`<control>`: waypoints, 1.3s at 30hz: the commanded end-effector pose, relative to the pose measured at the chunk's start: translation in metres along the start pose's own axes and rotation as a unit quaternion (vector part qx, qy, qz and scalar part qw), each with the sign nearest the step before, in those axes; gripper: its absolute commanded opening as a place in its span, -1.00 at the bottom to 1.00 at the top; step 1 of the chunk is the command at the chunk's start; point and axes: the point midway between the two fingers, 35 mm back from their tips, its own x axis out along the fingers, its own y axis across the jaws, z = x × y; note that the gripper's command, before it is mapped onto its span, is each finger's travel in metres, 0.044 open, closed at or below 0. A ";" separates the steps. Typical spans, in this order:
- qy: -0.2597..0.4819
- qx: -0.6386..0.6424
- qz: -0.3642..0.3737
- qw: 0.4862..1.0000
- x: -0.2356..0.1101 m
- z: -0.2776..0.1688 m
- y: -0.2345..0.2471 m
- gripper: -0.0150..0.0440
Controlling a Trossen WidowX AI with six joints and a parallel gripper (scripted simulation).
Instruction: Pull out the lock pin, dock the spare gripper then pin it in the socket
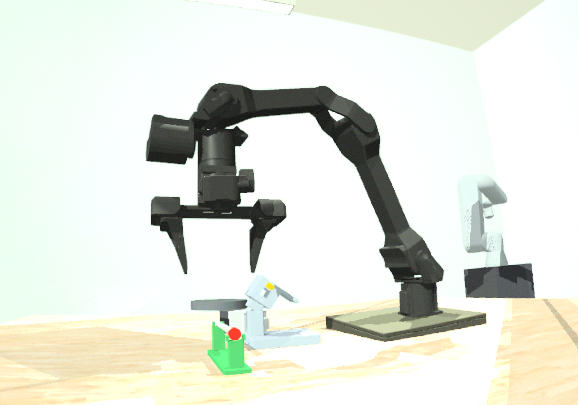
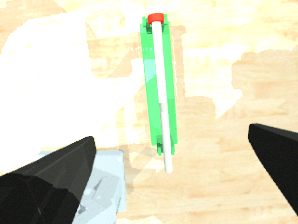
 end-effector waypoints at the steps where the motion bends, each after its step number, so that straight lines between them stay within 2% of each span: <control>1: 0.000 -0.001 -0.003 1.000 -0.017 0.003 -0.002 1.00; 8: 0.000 -0.001 -0.004 1.000 -0.049 0.007 -0.001 1.00; 10: 0.000 -0.001 -0.004 1.000 -0.052 0.007 0.000 1.00; 11: 0.000 0.010 -0.008 1.000 -0.044 0.004 -0.002 1.00; 15: 0.011 0.223 -0.015 0.975 -0.044 -0.038 -0.002 1.00; 18: 0.018 0.406 -0.023 0.913 -0.045 -0.076 0.003 1.00; 21: 0.023 0.565 -0.032 0.824 -0.046 -0.111 0.010 1.00; 30: 0.027 0.775 -0.047 0.629 -0.047 -0.162 0.029 1.00; 39: 0.025 0.921 -0.064 0.383 -0.047 -0.210 0.055 1.00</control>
